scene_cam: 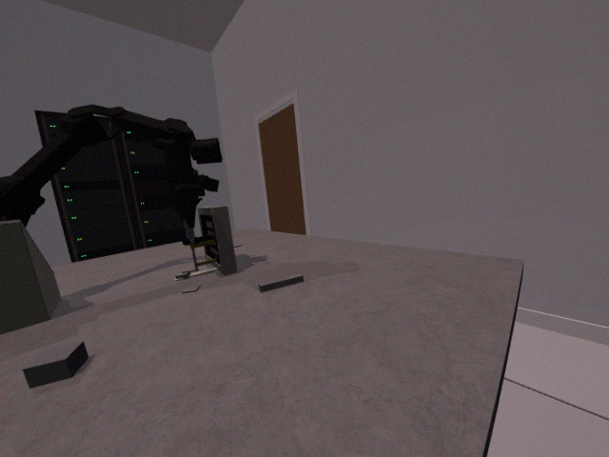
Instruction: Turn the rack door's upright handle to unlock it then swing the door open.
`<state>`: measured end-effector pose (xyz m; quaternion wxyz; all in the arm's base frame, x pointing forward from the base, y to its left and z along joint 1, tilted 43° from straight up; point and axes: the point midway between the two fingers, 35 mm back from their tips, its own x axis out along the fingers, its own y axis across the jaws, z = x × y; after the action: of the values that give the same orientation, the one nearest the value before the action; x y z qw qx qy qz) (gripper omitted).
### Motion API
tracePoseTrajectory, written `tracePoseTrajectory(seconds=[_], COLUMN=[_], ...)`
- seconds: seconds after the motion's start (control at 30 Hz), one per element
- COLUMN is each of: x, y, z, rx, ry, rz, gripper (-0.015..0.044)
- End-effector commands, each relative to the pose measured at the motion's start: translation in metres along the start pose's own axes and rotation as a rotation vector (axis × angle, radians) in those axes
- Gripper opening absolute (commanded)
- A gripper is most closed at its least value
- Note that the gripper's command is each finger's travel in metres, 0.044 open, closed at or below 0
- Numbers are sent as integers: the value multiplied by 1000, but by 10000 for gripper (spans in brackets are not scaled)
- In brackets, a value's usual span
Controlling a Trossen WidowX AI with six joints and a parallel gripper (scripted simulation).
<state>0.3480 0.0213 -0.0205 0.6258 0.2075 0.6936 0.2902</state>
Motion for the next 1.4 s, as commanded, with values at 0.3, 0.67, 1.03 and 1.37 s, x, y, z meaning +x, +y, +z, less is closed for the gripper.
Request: tracePoseTrajectory(seconds=[0.3, 0.67, 1.03, 1.37], x=[16, 16, 16, 16], y=[1, 1, 1, 1], z=[-2, -2, -2, -2], rx=[8, 8, 40, 524], ry=[2, 2, 2, 4], rz=[7, 7, 7, 7], gripper=[208, 56, 15, 15])
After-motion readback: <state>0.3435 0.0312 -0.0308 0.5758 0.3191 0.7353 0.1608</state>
